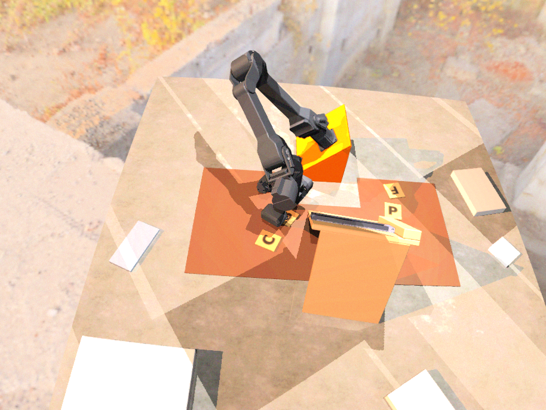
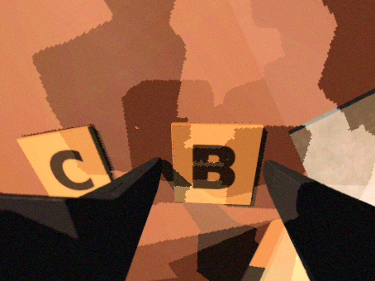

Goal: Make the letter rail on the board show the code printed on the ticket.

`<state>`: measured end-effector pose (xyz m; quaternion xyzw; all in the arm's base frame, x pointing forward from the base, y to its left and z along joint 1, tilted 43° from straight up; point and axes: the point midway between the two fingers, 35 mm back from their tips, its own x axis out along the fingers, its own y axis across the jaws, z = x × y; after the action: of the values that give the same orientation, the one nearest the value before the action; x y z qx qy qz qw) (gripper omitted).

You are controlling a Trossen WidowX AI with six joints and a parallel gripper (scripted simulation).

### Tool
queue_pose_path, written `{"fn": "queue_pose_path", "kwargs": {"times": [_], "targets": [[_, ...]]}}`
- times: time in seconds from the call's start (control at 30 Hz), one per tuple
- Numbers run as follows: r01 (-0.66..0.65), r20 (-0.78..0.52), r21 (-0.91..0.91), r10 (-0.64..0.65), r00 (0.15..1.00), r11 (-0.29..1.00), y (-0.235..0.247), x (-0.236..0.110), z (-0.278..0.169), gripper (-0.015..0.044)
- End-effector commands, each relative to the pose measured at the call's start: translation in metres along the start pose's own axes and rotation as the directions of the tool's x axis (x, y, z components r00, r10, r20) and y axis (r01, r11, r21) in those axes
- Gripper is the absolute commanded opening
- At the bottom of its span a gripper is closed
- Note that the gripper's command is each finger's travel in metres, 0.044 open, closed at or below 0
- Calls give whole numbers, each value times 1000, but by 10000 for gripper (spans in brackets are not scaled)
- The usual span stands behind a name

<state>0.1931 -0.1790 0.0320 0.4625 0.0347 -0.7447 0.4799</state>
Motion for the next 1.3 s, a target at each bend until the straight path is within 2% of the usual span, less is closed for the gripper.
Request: {"fn": "queue_pose_path", "kwargs": {"times": [0.0, 0.13, 0.67, 0.97, 1.27], "targets": [[4, -5, -4, -4, 1000, 1000, -1, 1, -1, 340], [4, -5, -4, -4, 1000, 1000, -1, 1, -1, 340], [4, -5, -4, -4, 1000, 1000, 0, 1, -1, 233], [4, -5, -4, -4, 1000, 1000, -1, -5, 1, 0], [4, -5, -4, -4, 1000, 1000, -3, -10, 2, 0]]}}
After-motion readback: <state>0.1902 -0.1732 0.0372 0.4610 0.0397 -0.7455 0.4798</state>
